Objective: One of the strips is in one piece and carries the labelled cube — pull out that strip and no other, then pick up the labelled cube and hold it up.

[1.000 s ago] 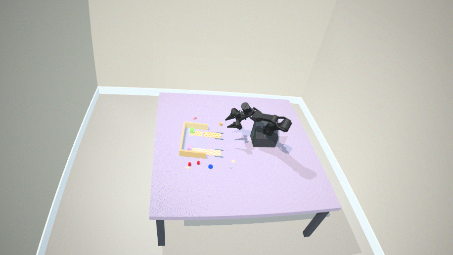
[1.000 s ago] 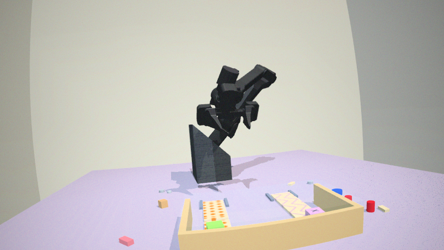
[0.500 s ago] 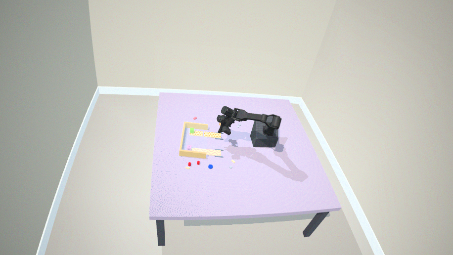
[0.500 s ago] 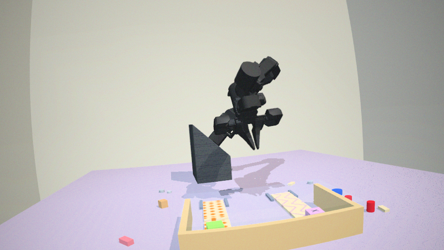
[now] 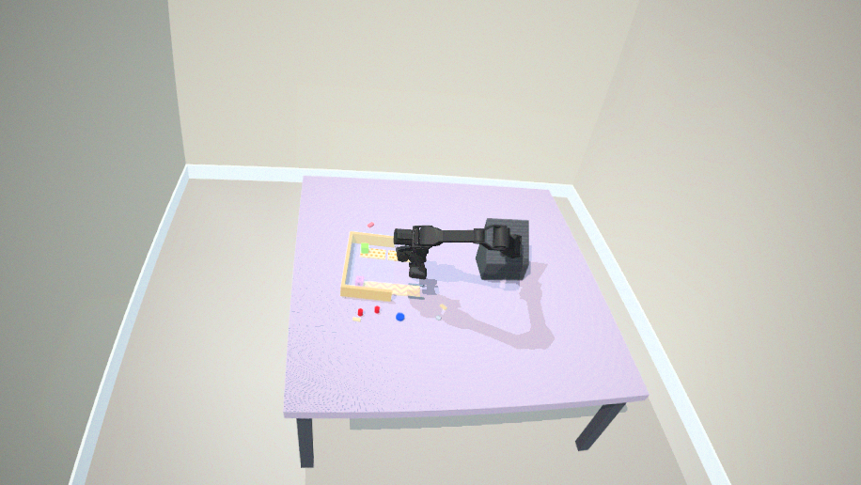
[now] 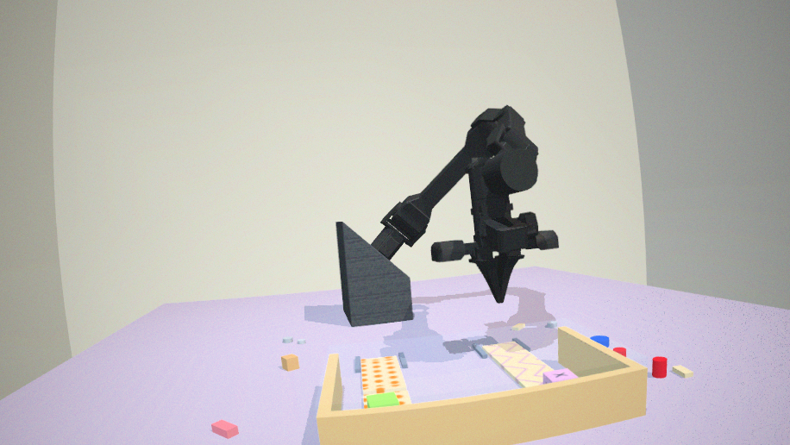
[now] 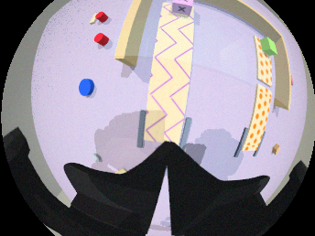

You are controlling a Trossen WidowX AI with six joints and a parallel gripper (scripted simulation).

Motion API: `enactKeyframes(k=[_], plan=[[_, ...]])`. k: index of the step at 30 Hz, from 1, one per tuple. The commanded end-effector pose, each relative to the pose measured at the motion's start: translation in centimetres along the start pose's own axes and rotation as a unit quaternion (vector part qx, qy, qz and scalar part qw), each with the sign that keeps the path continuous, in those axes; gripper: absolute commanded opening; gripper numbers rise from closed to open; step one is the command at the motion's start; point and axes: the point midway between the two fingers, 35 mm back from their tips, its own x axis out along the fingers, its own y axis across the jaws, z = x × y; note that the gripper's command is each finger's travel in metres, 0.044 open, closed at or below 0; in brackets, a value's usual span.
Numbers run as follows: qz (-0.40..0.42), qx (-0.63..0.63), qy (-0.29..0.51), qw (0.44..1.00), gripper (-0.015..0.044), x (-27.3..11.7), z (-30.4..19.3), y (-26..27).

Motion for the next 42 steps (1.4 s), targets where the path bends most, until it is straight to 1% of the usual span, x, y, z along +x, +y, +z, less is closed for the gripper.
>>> enactKeyframes(k=[1,5,42], plan=[[-0.007,0.002,0.024,1.0,0.0,0.5,-0.8,1.0],[-0.007,0.002,0.024,1.0,0.0,0.7,-0.8,1.0],[-0.006,0.002,0.024,1.0,0.0,6.8,-1.0,0.7]])
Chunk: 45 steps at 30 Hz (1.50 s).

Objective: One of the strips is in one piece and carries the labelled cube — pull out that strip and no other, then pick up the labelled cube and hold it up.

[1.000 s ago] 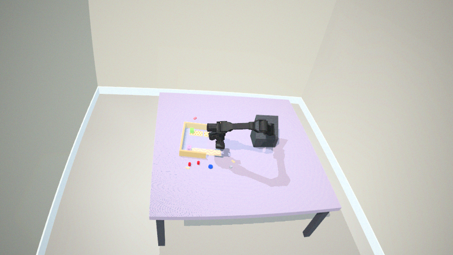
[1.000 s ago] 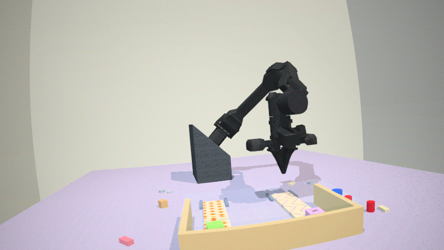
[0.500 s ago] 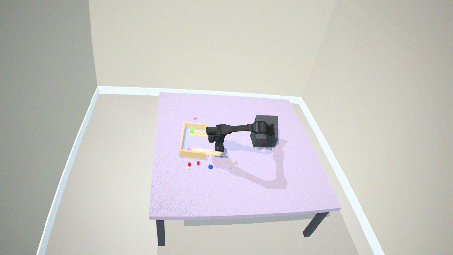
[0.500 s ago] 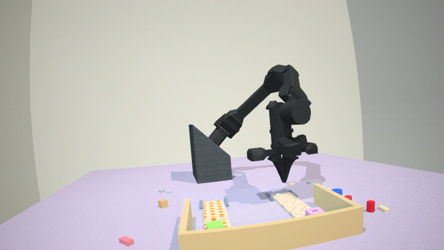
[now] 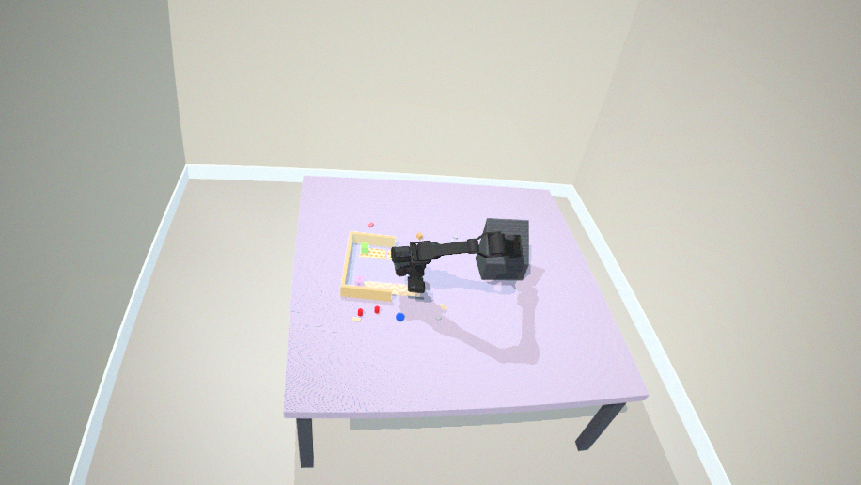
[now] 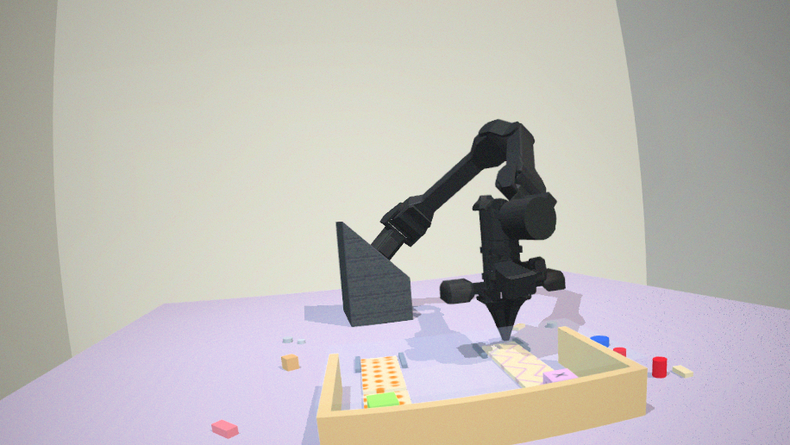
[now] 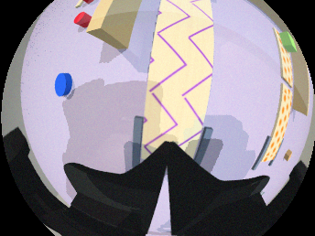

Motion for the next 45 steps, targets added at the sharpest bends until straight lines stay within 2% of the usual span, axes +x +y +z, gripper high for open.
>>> enactKeyframes(k=[1,45], plan=[[-0.002,0.002,0.003,1.0,0.0,0.84,-0.17,-0.18],[-0.002,0.002,0.003,1.0,0.0,1.61,-0.18,-0.23]])
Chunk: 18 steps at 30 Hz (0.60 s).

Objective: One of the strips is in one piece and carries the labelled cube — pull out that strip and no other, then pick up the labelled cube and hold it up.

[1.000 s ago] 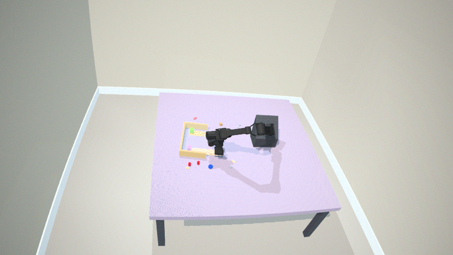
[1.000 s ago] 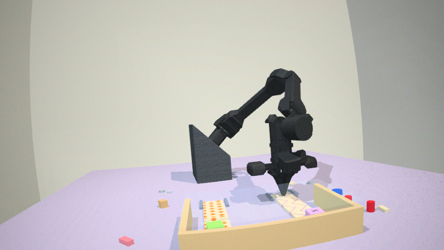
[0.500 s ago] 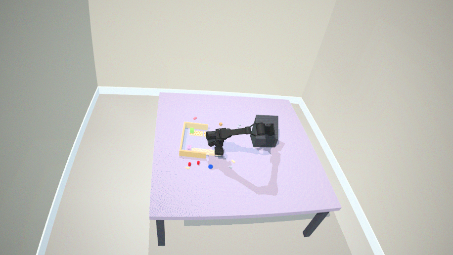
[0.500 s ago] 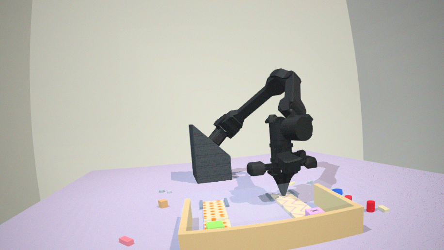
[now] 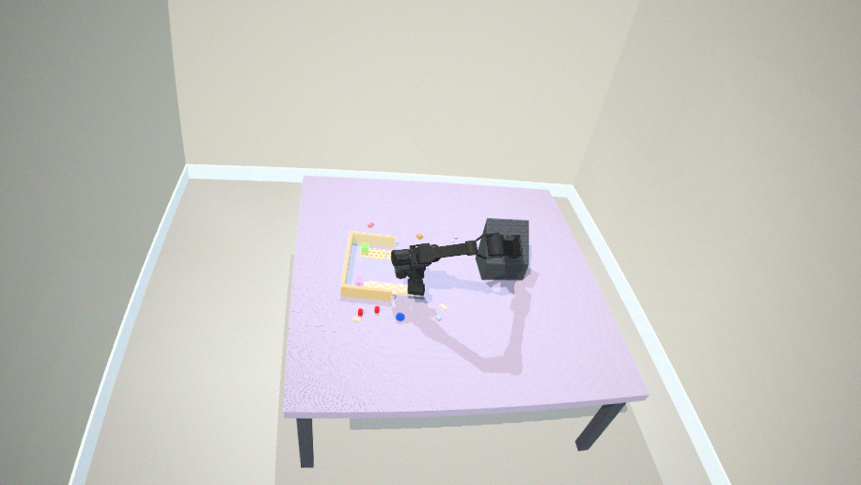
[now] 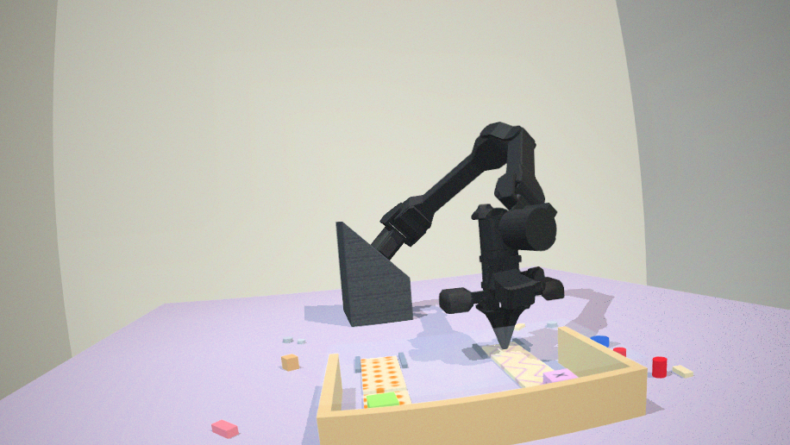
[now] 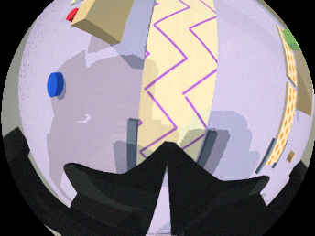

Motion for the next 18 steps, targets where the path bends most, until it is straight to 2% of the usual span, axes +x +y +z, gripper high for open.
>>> enactKeyframes(k=[1,18], plan=[[-0.002,0.0,0.0,1.0,0.0,0.18,0.02,-0.01],[-0.002,0.0,0.0,1.0,0.0,0.35,0.14,-0.01]])
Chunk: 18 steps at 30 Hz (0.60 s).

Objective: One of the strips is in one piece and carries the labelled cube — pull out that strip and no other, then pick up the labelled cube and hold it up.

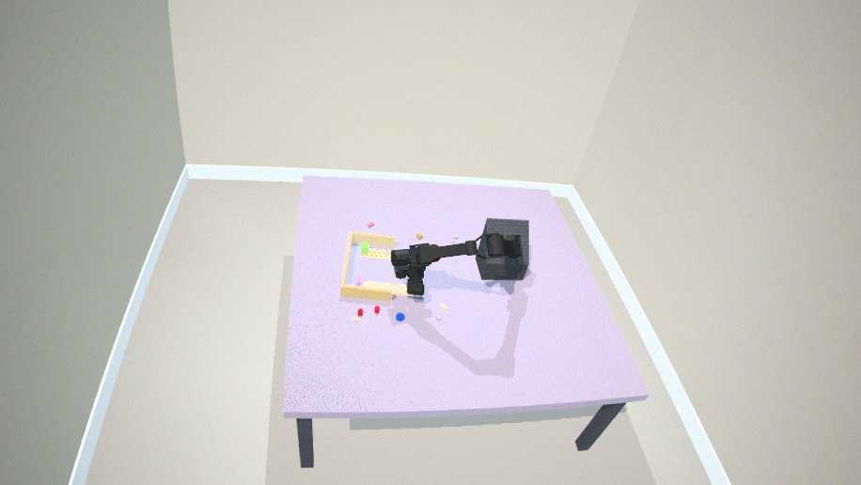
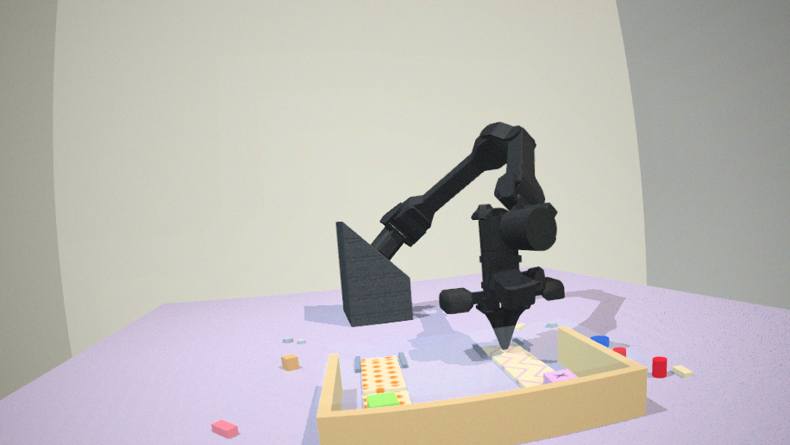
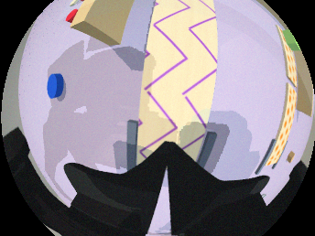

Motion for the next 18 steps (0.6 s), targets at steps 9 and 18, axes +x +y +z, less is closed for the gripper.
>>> enactKeyframes(k=[9,18], plan=[[-0.002,-0.001,0.001,1.0,0.0,0.41,0.16,0.02],[-0.002,-0.001,0.001,1.0,0.0,0.45,-0.25,0.06]])
